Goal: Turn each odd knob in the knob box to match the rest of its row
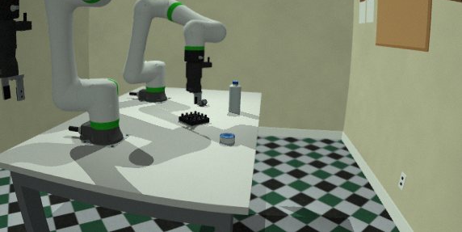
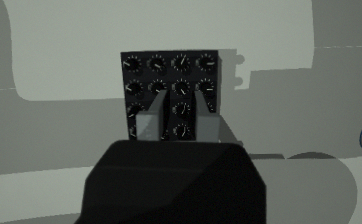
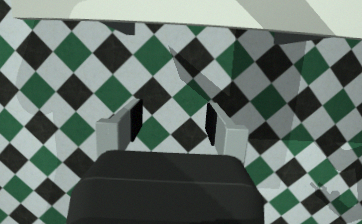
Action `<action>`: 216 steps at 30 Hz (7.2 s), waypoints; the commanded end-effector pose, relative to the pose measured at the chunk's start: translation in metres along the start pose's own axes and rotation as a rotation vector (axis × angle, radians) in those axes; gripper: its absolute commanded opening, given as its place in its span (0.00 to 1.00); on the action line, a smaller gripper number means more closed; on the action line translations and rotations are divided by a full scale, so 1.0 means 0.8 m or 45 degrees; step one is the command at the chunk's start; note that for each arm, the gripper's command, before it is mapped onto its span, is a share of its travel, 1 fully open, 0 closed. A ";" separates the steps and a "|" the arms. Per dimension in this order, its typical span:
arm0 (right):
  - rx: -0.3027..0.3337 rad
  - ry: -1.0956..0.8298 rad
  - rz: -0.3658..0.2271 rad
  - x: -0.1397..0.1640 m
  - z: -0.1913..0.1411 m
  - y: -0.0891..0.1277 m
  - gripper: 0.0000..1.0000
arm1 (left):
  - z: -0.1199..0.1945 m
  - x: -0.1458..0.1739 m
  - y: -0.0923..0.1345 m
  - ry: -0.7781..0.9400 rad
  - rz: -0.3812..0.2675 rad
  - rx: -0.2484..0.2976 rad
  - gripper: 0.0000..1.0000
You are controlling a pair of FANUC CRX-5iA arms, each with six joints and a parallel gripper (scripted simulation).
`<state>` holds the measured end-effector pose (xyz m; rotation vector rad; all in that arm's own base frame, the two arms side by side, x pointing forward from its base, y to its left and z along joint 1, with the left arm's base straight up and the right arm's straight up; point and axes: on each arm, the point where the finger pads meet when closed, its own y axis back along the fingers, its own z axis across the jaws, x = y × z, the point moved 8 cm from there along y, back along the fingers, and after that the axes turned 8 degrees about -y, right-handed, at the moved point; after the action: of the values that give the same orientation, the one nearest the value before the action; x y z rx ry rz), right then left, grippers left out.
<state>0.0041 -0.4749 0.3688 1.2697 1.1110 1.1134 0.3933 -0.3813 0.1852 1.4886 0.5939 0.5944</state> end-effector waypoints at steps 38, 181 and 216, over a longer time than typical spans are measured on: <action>0.000 0.000 -0.002 0.000 0.000 0.001 1.00 | 0.000 0.000 -0.009 -0.003 -0.001 -0.003 0.46; 0.000 0.000 -0.002 0.000 0.000 0.001 1.00 | 0.000 0.002 -0.071 0.297 -0.001 -0.003 0.30; 0.000 0.000 -0.002 0.000 0.000 0.001 1.00 | 0.000 0.002 -0.071 1.261 -0.002 -0.002 0.30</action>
<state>0.0041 -0.4749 0.3688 1.2697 1.1110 1.1134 0.3940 -0.3798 0.1273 1.1679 1.2730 1.2658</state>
